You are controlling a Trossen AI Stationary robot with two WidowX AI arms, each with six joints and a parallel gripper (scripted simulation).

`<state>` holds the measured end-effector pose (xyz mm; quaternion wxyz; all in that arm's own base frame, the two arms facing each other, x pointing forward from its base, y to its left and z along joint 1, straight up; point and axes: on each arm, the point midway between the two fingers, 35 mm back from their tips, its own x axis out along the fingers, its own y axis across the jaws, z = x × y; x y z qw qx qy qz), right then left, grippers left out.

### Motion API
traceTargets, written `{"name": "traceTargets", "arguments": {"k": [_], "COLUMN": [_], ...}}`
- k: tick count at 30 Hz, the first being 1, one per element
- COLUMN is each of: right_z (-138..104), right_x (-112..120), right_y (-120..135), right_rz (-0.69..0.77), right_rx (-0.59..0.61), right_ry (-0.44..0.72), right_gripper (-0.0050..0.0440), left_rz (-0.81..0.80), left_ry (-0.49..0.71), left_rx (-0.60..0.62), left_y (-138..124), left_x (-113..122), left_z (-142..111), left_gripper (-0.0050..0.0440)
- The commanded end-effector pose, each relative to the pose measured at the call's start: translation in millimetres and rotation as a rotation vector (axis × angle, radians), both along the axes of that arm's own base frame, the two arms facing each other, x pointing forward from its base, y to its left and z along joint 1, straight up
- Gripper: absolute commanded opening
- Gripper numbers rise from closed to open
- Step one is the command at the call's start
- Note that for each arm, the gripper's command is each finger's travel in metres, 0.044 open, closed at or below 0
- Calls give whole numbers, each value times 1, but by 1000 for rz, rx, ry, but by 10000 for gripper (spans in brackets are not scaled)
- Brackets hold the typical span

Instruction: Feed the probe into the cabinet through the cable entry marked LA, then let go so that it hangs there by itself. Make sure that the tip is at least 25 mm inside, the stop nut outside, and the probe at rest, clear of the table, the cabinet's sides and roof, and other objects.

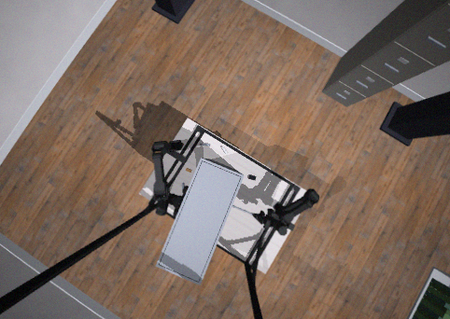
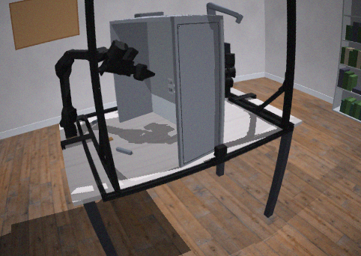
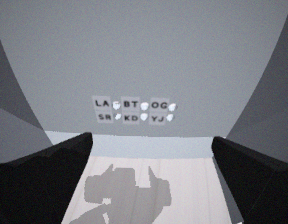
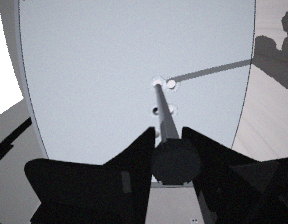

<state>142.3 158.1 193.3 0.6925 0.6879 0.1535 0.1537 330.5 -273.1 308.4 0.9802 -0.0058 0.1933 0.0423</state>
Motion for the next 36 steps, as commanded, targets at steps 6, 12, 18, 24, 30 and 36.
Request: {"name": "traceTargets", "arguments": {"k": [6,12,18,24,30,36], "right_z": [0,0,0,0,0,0], "right_x": [2,2,2,2,4,11], "right_y": [0,0,2,2,3,6], "right_rz": [-2,-2,-2,-2,3,8], "right_rx": [6,6,6,6,3,0], "right_ry": [2,2,2,2,0,-1], "right_gripper": [0,0,0,0,0,0], "left_rz": [4,4,4,4,4,4], "left_ry": [-6,-6,-6,-6,-6,-6], "left_rx": [-5,-5,-5,-5,-5,-5], "left_y": [1,1,1,1,1,1], "left_x": [0,0,0,0,0,0], "left_z": [3,3,3,3,3,3], "left_gripper": [440,440,440,440,440,440]}}
